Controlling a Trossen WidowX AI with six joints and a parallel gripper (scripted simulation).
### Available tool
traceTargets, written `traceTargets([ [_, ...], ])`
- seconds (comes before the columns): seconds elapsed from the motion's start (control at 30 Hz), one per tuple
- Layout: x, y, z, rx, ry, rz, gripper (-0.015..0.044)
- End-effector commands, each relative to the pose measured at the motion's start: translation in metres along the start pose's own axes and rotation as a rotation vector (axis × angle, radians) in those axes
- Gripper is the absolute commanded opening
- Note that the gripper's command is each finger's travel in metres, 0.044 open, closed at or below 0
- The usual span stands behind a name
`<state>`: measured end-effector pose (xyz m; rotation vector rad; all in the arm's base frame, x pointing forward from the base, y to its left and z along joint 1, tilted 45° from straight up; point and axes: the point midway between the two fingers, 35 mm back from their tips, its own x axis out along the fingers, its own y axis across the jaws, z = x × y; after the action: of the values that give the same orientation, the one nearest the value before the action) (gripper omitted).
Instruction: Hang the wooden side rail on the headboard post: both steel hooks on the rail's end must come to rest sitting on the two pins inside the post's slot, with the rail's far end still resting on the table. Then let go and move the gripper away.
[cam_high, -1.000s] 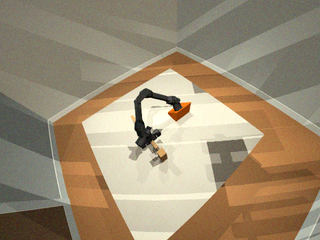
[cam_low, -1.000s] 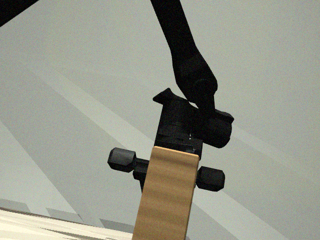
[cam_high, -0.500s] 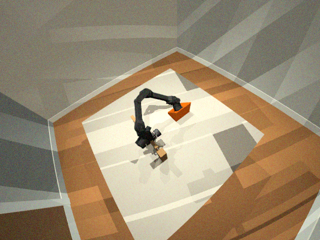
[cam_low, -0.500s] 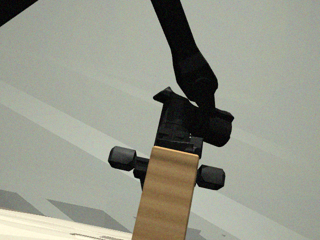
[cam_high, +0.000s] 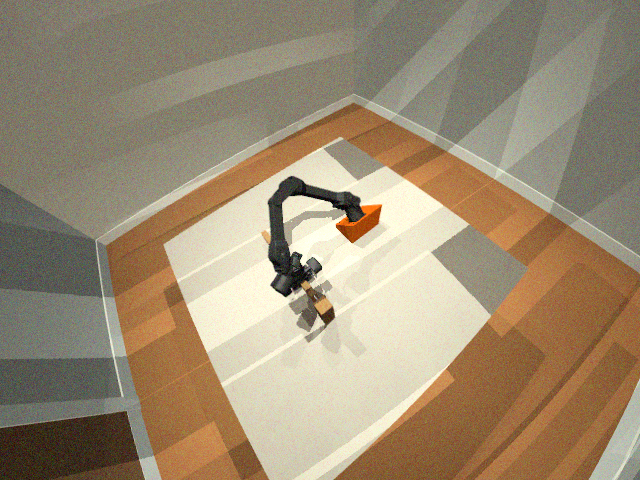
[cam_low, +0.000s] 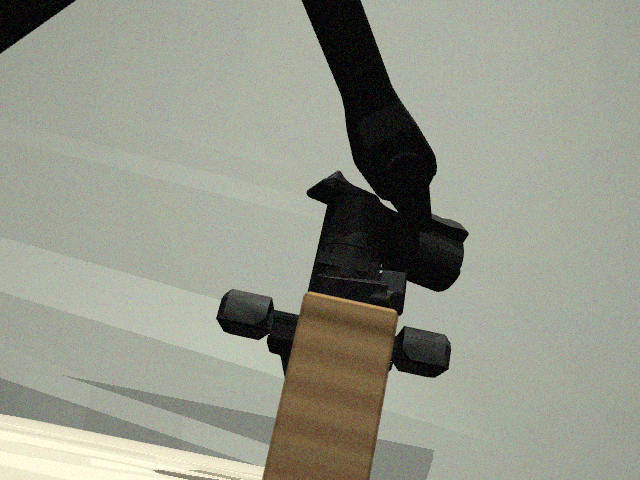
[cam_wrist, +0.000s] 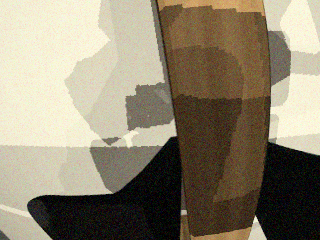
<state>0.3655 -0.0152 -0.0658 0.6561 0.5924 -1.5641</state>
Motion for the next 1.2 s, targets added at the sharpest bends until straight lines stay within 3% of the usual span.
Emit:
traceTargets([
  [0.0,-0.0078,0.0032,-0.0026,0.002,0.005,0.018,0.0],
  [1.17,-0.0137,0.0031,-0.0026,0.002,0.005,0.018,0.0],
])
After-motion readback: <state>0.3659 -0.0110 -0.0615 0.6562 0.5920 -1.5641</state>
